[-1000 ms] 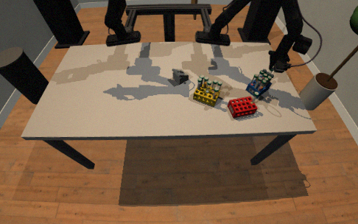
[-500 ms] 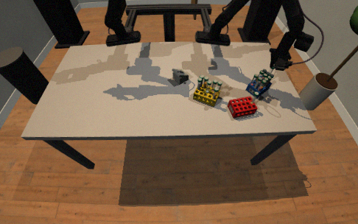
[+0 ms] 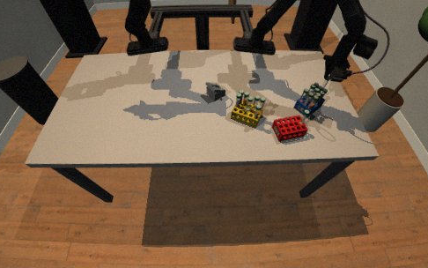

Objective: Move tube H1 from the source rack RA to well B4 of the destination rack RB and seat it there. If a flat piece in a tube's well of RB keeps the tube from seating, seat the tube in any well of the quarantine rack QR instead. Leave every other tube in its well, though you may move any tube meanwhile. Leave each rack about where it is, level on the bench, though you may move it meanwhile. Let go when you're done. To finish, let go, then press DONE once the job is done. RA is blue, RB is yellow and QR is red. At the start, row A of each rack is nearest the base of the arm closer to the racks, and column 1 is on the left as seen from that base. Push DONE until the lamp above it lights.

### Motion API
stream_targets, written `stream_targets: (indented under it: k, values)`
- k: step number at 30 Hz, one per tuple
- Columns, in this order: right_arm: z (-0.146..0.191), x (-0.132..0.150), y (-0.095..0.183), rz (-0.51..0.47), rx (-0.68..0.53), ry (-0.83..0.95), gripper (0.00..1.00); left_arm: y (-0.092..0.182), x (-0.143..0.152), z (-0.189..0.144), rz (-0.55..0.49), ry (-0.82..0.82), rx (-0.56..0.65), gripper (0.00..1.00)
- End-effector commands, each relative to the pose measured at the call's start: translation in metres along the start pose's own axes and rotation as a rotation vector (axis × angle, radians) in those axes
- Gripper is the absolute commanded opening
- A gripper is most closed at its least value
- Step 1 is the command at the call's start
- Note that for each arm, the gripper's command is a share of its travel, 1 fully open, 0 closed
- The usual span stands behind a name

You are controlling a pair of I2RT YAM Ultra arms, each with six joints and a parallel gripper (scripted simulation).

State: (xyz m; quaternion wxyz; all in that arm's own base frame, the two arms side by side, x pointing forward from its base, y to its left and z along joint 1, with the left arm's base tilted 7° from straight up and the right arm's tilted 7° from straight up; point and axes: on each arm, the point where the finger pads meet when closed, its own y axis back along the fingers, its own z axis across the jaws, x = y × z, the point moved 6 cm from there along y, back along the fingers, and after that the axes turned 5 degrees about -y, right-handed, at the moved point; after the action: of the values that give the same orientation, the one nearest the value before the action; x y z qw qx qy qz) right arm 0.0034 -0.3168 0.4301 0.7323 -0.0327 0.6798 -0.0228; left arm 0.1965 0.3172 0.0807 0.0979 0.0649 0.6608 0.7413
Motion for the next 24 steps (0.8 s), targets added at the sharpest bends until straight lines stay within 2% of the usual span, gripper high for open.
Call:
stream_targets:
  k: [1, 24]
  values:
    - [-0.004, -0.019, 0.011, -0.03, 0.02, -0.011, 0.0, 0.024, -0.002, 0.008, -0.032, 0.001, -0.037, 0.0]
    - [-0.004, -0.019, 0.011, -0.03, 0.02, -0.011, 0.0, 0.046, -0.002, 0.007, -0.033, -0.002, -0.037, 0.0]
